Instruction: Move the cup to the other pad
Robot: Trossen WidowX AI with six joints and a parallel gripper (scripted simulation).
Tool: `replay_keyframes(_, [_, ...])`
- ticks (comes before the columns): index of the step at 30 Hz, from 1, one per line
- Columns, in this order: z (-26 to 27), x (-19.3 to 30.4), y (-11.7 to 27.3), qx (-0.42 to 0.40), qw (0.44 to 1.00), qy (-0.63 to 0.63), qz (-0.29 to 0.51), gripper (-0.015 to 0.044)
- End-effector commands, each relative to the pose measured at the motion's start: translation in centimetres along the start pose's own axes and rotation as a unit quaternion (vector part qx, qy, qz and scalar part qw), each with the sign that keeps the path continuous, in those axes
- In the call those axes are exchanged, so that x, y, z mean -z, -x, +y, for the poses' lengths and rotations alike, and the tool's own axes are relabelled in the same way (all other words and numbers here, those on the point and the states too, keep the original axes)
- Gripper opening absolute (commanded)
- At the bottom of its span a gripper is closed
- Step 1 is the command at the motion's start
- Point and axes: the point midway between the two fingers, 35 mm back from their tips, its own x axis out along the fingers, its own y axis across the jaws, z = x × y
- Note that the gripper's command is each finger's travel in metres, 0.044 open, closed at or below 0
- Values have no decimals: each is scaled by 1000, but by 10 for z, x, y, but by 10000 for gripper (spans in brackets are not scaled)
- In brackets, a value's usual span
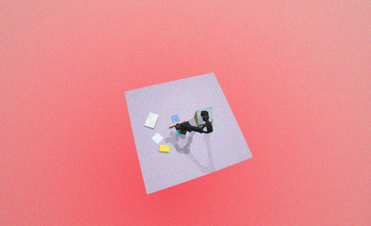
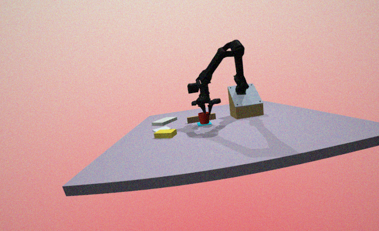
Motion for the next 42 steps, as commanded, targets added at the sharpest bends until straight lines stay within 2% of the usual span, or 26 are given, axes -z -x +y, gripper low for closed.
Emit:
replay_keyframes(1, [-1, -2, 6, 2, 1000, 4, -2, 128])
replay_keyframes(25, [-1, 4, 36, 2, 1000, 2, -1, 128])
replay_keyframes(37, [-2, 4, 39, 1, 1000, -1, 2, 440])
replay_keyframes(42, [-3, 5, 59, 2, 1000, 0, 2, 440])
